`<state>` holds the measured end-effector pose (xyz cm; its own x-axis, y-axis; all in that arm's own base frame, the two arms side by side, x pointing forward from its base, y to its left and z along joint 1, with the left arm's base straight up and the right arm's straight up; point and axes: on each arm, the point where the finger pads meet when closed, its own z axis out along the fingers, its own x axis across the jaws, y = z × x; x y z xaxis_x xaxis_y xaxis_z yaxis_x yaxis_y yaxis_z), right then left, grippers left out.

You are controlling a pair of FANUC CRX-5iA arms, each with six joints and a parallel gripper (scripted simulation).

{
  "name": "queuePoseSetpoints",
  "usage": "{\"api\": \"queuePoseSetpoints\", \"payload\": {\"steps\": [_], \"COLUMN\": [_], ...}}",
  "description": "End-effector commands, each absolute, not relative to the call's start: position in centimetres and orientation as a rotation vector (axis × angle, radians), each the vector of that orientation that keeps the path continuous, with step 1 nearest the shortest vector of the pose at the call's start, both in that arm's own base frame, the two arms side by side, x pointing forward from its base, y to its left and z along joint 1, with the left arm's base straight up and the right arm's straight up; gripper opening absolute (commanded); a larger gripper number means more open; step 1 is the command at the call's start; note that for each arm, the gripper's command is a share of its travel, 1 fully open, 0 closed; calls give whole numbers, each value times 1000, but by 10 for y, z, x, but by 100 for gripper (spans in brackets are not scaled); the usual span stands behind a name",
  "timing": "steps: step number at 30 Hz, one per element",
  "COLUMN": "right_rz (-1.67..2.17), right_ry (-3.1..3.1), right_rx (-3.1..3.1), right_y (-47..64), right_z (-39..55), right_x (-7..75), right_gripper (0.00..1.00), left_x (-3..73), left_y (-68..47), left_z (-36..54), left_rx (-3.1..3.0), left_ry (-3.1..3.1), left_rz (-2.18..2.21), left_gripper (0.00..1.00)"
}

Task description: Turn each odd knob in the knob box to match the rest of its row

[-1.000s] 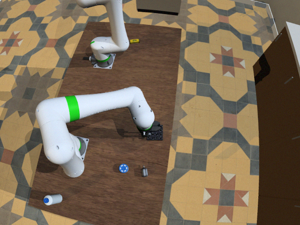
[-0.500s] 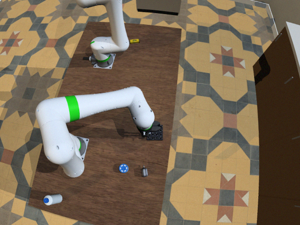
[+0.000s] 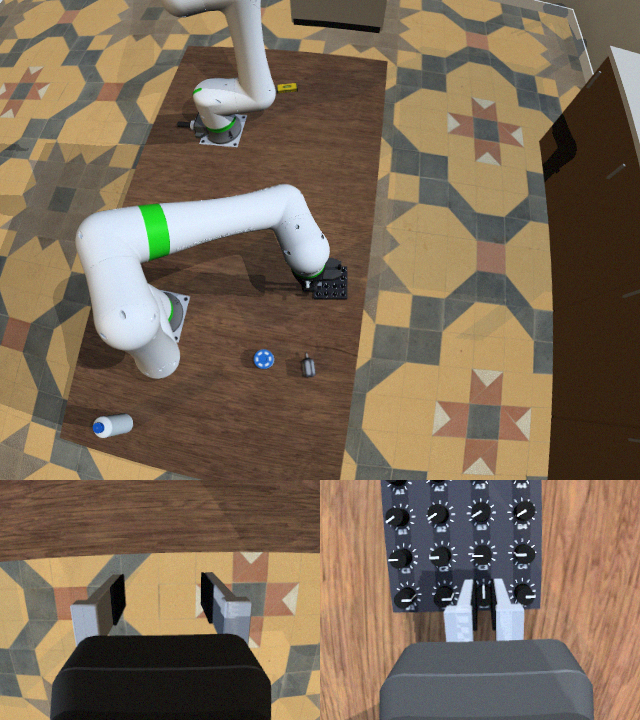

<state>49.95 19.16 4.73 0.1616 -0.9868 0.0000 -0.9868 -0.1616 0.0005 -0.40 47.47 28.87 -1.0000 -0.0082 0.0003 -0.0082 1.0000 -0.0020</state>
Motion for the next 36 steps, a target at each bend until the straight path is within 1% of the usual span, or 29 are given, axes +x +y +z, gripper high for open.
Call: {"api": "queuePoseSetpoints", "payload": {"steps": [1, 23, 36], "right_rz": [1, 1, 1], "right_ry": [-2037, -2171, -2413], "right_rx": [2393, 2273, 2014], "right_y": [192, 192, 192], "right_z": [48, 48, 48], "right_x": [500, 500, 500], "right_gripper": [30, 30, 30], "left_x": [-4, -4, -4], "left_y": [475, 475, 475], "left_z": [290, 290, 290], "left_rx": [13, 13, 13], "left_ry": [-3142, -3142, -3142], "left_rz": [0, 0, 0], "left_gripper": [100, 100, 100]}}
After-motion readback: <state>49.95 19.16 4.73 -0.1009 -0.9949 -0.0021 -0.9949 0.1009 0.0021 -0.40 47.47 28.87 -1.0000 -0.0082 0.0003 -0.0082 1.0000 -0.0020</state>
